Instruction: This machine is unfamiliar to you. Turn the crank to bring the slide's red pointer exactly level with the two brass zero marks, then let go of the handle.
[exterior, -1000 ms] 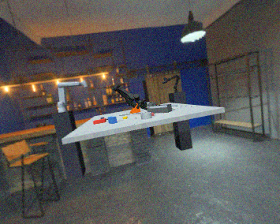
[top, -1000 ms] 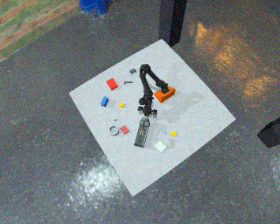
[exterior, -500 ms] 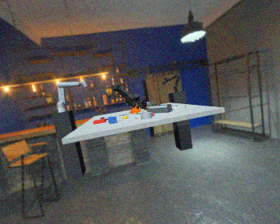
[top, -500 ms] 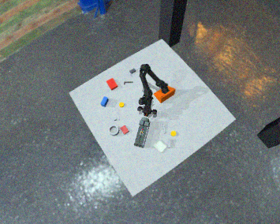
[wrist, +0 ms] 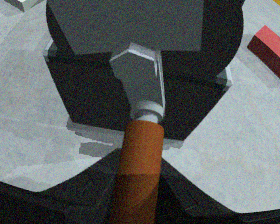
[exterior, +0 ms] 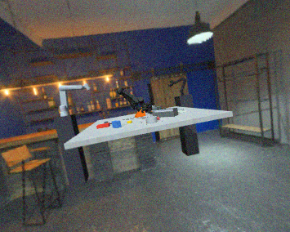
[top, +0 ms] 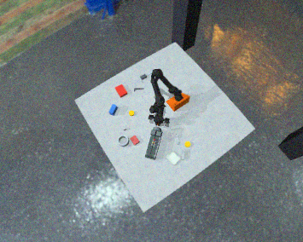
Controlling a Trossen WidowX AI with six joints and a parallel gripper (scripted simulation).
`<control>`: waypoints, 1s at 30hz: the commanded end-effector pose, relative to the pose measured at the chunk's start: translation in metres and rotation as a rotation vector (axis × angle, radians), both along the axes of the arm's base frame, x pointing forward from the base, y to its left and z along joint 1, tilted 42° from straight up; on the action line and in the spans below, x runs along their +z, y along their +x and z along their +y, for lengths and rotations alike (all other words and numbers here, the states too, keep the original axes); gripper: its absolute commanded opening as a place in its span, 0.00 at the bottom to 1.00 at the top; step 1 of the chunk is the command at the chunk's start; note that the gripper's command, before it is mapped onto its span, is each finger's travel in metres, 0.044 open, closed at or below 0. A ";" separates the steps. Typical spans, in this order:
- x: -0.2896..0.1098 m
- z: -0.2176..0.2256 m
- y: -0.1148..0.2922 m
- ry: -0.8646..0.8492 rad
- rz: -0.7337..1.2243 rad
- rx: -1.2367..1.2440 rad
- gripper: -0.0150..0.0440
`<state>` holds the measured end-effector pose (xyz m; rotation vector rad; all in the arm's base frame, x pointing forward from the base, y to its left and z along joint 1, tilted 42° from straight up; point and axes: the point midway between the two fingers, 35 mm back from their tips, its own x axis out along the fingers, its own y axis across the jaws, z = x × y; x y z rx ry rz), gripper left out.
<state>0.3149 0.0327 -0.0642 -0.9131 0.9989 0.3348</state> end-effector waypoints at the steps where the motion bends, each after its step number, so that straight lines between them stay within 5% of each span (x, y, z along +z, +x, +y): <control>1: 0.007 -0.004 0.005 -0.008 -0.020 -0.009 0.25; 30: 0.018 -0.003 0.011 -0.008 -0.021 -0.009 0.25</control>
